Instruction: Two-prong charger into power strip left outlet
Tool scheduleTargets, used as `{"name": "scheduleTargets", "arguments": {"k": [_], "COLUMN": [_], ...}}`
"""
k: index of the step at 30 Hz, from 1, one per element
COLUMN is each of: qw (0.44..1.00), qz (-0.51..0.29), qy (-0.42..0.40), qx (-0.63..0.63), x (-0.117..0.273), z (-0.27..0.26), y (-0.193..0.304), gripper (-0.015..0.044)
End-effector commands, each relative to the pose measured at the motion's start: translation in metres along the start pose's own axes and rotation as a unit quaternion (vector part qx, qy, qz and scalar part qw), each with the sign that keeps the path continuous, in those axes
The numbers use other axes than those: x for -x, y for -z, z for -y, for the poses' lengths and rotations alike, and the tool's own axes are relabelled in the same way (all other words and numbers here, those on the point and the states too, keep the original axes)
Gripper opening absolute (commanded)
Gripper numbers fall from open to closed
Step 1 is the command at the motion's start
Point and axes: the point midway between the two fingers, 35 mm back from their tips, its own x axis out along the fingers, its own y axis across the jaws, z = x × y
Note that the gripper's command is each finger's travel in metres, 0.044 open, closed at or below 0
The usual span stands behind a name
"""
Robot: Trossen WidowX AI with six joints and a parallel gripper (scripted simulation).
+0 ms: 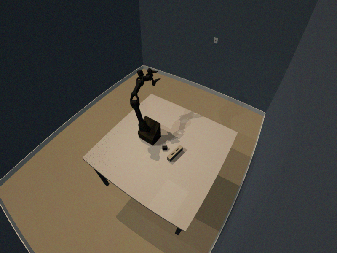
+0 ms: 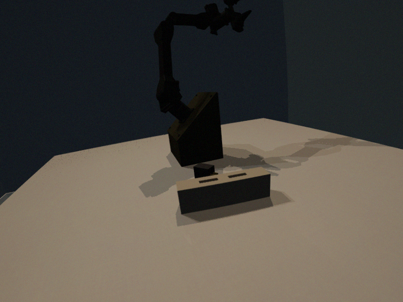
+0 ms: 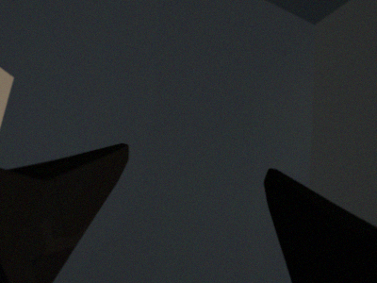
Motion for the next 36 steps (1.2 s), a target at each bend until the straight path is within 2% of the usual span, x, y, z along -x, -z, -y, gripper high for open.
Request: {"name": "scheduleTargets", "arguments": {"k": [1, 2, 20, 36], "qw": [1.0, 1.0, 0.994, 0.978], "qz": [0.0, -0.002, -0.045, -0.091], "qy": [-0.001, -0.003, -0.091, -0.171], "qx": [0.0, -0.001, -0.037, -0.076], "x": [-0.001, -0.004, -0.1, -0.161], "z": [0.0, -0.002, -0.054, -0.116], "y": [0.0, 0.002, 0.06, 0.119], "gripper": [0.0426, 0.044, 0.044, 0.044]}}
